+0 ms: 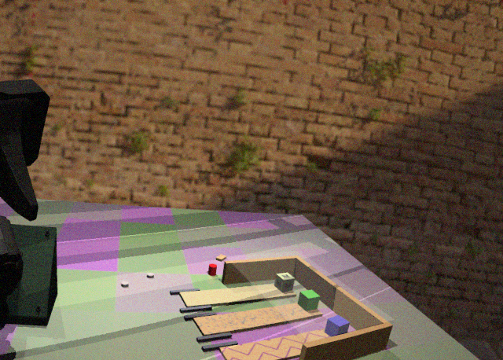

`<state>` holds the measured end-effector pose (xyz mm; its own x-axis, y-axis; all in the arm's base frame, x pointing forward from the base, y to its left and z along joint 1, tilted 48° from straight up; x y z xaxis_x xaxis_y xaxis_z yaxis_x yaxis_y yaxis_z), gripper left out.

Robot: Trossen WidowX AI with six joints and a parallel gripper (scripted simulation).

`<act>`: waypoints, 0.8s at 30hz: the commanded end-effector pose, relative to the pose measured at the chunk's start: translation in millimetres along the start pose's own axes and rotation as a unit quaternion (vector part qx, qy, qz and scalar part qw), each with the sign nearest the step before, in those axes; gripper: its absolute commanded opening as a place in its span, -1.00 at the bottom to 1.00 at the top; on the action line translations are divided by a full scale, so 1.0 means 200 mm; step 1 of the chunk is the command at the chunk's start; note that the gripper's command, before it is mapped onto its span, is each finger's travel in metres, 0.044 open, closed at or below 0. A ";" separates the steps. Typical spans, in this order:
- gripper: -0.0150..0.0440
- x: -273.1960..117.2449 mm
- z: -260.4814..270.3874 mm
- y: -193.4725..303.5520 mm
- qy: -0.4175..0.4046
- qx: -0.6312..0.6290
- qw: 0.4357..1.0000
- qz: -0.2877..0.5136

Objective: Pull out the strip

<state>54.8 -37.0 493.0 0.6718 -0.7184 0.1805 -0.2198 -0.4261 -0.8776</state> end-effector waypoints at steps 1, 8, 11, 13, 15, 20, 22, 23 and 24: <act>0.86 0.00 0.01 0.00 0.000 -0.001 1.000 0.000; 0.86 0.10 0.46 -0.02 -0.047 -0.032 0.998 0.010; 0.86 0.11 0.68 0.02 -0.077 -0.047 0.996 0.017; 0.86 0.11 0.84 0.05 -0.099 -0.058 0.993 0.022; 0.86 0.10 0.99 0.10 -0.121 -0.070 0.990 0.029; 0.86 0.04 1.33 0.27 -0.171 -0.102 0.979 0.048; 0.86 0.00 1.45 0.36 -0.190 -0.116 0.973 0.057; 0.86 -0.02 1.51 0.41 -0.199 -0.123 0.970 0.062; 0.86 -0.04 1.57 0.46 -0.208 -0.130 0.967 0.067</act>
<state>240.0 86.0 317.8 0.8343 -0.5414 -0.1040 -0.4156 -0.4939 -0.7637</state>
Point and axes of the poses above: the point midway between the two fingers, 35 mm back from their tips, its own x axis out along the fingers, its own z axis across the jaws, y = z × x, the point moved 9 cm from there along -x, back along the fingers, and after that the axes turned 1 degree about x, right-handed, at the moved point
